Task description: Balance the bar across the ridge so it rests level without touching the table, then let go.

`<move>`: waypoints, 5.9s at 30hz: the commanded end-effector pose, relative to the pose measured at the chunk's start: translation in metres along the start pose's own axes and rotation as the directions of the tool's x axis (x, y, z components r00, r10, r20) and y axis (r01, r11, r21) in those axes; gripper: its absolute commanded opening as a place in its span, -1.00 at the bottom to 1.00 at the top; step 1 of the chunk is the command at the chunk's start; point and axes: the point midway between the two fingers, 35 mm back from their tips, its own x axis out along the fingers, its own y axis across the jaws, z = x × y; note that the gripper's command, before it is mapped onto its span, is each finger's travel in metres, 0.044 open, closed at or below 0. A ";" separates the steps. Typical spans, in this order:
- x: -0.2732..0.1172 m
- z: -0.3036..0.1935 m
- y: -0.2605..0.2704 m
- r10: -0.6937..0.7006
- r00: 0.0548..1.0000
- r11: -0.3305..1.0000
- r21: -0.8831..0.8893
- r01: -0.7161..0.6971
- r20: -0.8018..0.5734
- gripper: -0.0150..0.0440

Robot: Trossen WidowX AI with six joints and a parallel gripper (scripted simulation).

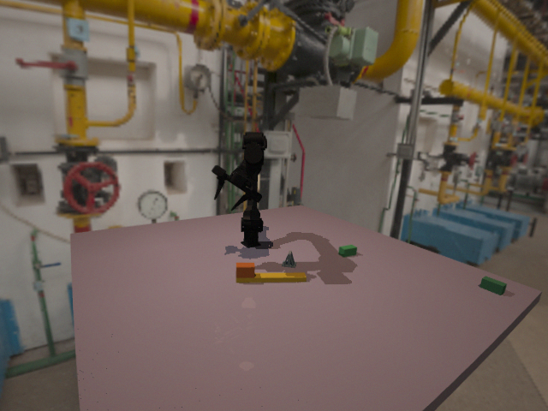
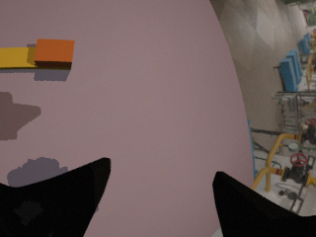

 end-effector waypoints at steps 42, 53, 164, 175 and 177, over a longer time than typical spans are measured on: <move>0.025 0.102 0.178 0.529 0.823 -0.074 -0.978 -0.195 -0.205 0.58; 0.051 0.100 0.198 0.535 0.818 -0.096 -0.978 -0.187 -0.209 0.58; 0.002 0.073 0.219 0.539 0.815 -0.020 -0.971 -0.240 -0.212 -0.49; -0.021 0.045 0.242 0.541 0.813 0.046 -0.958 -0.284 -0.215 -0.49; -0.025 0.039 0.245 0.542 0.812 0.058 -0.955 -0.292 -0.215 -0.49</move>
